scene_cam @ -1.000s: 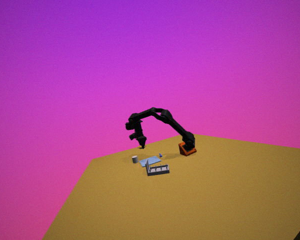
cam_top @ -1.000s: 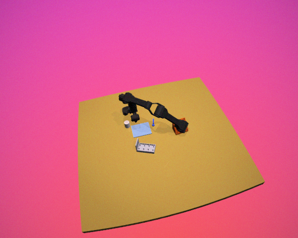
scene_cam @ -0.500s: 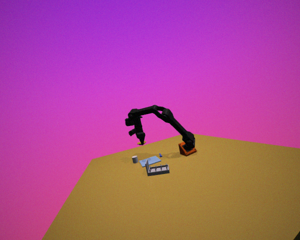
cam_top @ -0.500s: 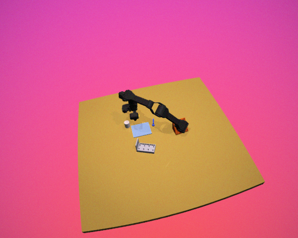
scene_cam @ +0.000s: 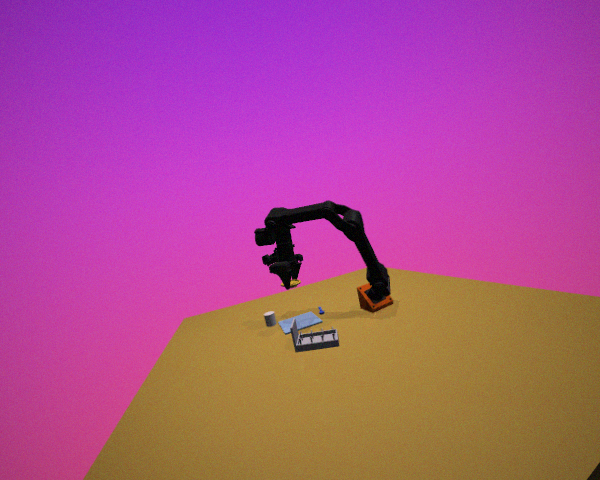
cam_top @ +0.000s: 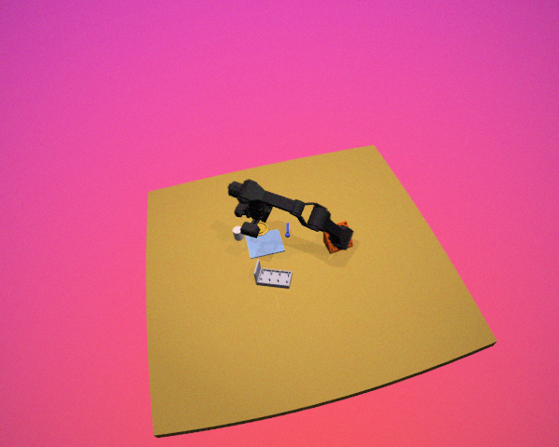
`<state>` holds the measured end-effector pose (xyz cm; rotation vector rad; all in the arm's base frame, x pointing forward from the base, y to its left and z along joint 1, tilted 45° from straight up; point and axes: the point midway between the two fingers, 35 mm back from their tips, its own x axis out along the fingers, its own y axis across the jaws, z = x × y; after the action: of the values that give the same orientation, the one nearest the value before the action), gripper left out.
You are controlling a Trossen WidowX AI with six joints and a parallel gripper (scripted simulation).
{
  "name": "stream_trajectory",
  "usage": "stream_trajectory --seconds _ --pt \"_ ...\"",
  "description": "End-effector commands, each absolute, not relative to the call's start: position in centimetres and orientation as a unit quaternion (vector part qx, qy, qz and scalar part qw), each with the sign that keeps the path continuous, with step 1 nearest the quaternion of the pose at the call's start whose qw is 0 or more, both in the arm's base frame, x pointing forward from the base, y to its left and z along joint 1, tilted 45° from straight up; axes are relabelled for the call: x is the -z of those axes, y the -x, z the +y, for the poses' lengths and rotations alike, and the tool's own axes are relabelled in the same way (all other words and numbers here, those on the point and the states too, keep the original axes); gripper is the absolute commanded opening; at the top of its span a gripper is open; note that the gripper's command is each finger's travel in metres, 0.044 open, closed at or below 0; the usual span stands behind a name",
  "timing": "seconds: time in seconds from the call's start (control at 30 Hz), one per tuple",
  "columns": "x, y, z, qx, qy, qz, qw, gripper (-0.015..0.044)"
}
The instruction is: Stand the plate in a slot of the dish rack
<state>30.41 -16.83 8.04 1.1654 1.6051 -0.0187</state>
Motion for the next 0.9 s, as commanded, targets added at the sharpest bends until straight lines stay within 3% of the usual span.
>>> stream_trajectory --seconds 0.0,0.87 --pt "-9.6 -29.9 -15.3 0.054 -0.531 0.673 0.513 0.0" --pt "-16.8 -24.3 -5.5 0.329 -0.706 0.571 0.258 0.0"
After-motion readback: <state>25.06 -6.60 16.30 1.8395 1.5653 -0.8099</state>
